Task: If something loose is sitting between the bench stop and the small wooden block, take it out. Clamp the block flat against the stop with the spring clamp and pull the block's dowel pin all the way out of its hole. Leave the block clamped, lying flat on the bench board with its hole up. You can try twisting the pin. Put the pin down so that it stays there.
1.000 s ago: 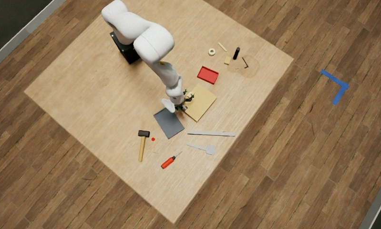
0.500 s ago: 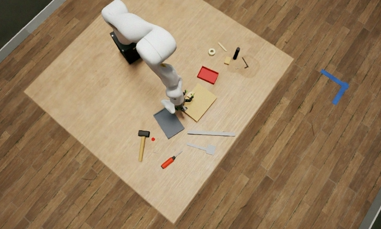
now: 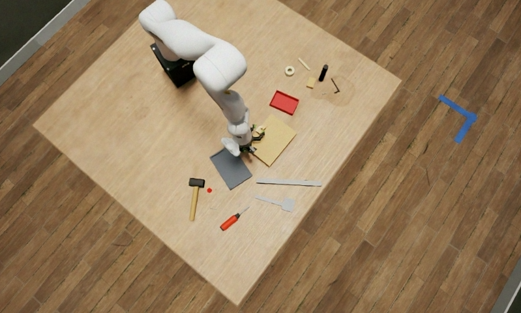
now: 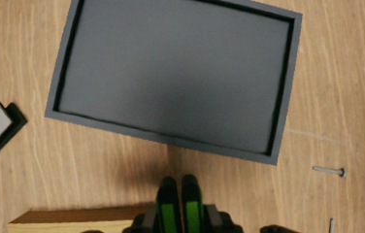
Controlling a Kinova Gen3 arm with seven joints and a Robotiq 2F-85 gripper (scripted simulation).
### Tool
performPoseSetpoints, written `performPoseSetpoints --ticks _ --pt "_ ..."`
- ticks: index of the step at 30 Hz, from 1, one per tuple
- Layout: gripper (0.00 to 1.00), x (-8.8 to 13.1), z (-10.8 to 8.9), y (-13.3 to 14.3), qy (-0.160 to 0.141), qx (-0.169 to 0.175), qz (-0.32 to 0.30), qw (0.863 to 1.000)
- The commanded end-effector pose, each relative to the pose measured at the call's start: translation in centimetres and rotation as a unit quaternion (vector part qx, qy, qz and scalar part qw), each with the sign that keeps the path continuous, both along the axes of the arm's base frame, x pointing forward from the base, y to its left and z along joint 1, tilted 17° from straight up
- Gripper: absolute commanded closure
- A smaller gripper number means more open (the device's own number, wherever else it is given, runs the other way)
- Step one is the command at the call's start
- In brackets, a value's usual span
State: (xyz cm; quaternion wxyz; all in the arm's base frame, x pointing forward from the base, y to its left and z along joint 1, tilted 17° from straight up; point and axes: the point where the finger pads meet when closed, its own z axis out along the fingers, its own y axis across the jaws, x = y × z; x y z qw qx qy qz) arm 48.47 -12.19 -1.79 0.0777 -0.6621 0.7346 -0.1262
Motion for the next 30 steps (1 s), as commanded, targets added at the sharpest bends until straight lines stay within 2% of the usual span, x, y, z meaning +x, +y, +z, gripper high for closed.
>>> performPoseSetpoints --ticks 1,30 --pt "0.68 0.4 -0.5 0.2 -0.002 0.0 0.001 1.0" --pt "0.68 0.9 -2.7 0.0 -0.002 0.0 0.001 1.0"
